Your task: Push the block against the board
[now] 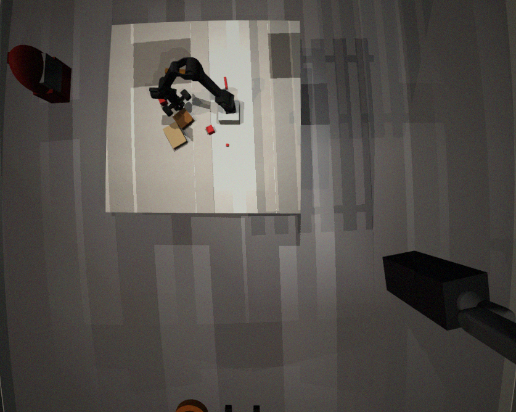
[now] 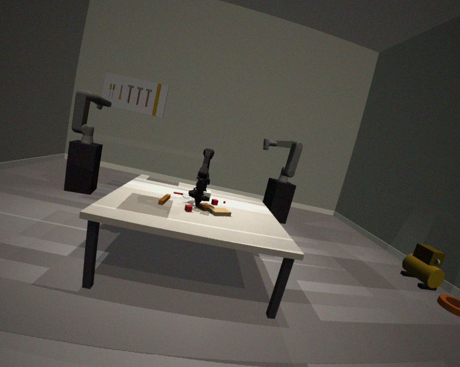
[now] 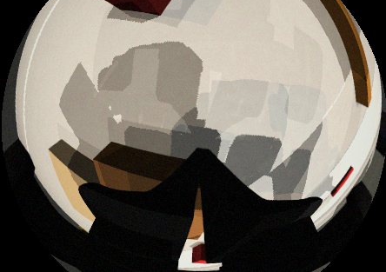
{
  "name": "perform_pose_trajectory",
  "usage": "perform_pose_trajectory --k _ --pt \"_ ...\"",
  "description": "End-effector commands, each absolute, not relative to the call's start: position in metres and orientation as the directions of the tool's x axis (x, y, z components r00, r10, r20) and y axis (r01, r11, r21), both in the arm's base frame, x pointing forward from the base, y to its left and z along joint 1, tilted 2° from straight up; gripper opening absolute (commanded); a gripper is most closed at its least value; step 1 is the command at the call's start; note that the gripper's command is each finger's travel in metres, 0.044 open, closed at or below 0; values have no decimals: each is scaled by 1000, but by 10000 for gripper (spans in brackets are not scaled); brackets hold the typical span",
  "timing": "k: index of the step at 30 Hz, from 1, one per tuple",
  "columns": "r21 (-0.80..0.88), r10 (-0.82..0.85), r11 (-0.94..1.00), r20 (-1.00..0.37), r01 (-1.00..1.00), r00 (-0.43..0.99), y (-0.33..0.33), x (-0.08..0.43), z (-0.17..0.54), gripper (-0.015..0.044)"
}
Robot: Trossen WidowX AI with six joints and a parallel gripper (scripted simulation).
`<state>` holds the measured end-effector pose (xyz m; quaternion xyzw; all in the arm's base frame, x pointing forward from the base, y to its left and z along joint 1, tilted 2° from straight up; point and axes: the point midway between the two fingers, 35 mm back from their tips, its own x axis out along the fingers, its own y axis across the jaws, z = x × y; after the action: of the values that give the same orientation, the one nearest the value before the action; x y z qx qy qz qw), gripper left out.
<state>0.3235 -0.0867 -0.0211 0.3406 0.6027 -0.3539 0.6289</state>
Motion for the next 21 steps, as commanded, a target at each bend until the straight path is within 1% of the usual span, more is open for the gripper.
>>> perform_pose_trajectory --k 1,21 --pt "-5 -29 519 -999 855 12 -81 318 -24 0" --pt "-4 -28 519 -1000 855 12 -69 312 -24 0"
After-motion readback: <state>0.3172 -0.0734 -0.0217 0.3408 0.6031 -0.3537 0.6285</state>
